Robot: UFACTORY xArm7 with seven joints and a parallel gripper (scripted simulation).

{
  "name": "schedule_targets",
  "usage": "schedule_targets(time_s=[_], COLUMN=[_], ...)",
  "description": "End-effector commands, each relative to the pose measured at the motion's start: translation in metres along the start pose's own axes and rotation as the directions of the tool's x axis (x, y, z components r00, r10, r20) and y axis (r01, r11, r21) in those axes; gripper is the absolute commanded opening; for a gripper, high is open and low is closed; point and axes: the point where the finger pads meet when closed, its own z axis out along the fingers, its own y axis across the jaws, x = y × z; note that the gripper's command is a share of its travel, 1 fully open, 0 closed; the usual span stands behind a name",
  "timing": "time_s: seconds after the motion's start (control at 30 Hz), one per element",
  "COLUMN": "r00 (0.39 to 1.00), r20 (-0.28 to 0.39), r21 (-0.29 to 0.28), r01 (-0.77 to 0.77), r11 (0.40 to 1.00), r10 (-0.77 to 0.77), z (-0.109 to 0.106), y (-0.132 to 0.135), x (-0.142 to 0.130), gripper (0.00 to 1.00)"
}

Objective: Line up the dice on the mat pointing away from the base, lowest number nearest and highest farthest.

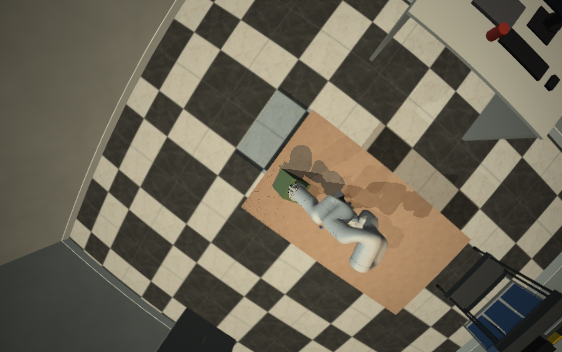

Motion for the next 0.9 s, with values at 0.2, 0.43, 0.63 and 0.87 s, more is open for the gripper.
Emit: schedule_targets(time_s=[0.2,0.43,0.63,0.87], r00=[1.0,1.0,1.0,1.0], r20=[0.001,0.001,0.001,0.001], r21=[0.0,0.0,0.0,0.0], r01=[0.0,0.0,0.0,0.0], r11=[1.0,1.0,1.0,1.0], r10=[0.0,0.0,0.0,0.0], z=[-0.0002,-0.0002,-0.0002,-0.0002], y=[0.0003,0.0003,0.0003,0.0003], x=[-0.0004,-0.0004,-0.0004,-0.0004], gripper=[0.31,0.31,0.11,0.11])
